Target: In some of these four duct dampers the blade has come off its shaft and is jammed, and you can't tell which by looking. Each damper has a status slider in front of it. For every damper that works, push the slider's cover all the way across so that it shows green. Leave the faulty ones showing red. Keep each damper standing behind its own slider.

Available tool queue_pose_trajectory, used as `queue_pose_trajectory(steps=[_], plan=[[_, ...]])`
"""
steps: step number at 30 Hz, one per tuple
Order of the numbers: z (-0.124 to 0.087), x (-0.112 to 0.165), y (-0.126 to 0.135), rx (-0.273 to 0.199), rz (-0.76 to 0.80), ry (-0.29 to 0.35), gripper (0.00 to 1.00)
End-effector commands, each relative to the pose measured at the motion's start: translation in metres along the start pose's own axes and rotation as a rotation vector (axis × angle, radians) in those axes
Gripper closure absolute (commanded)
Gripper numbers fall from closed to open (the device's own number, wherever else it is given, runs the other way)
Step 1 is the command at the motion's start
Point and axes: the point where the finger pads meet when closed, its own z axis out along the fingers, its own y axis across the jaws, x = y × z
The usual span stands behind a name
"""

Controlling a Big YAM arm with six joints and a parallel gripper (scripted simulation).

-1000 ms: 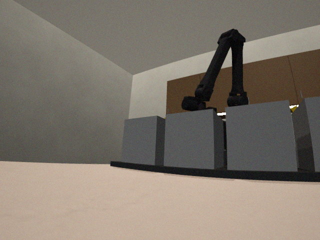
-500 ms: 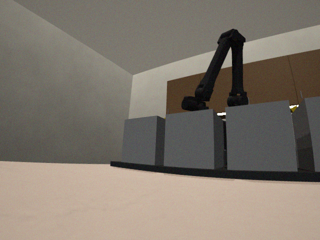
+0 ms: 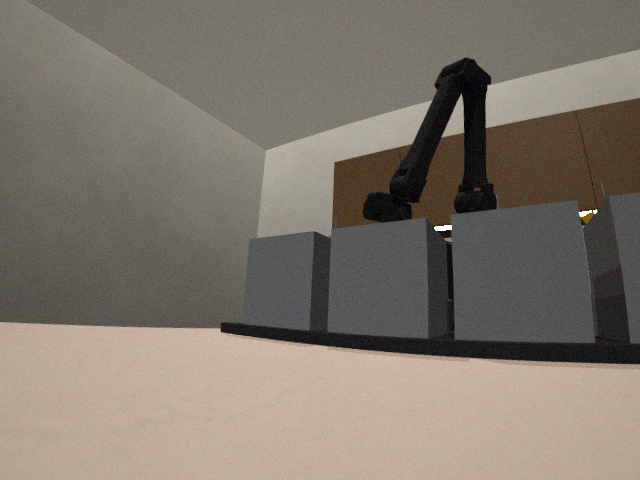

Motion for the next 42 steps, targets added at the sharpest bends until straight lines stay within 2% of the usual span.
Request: queue_pose_trajectory(steps=[1,4,5,19,21,22,36,38,42], plan=[[-0.0048,-0.0065,-0.0077,0.013,0.166,-0.013,1.0],[-0.0049,-0.0067,-0.008,0.013,0.193,-0.014,1.0],[-0.0049,-0.007,-0.0082,0.013,0.261,-0.016,1.0],[-0.005,-0.0074,-0.0089,0.011,0.637,-0.018,1.0],[-0.005,-0.0074,-0.0089,0.011,0.637,-0.018,1.0],[-0.0049,-0.0075,-0.0086,0.01,0.705,-0.018,1.0],[-0.0051,-0.0077,-0.0094,0.007,1.081,-0.02,1.0],[-0.0051,-0.0077,-0.0094,0.007,1.081,-0.02,1.0],[-0.005,-0.008,-0.0095,0.005,1.228,-0.021,1.0]])
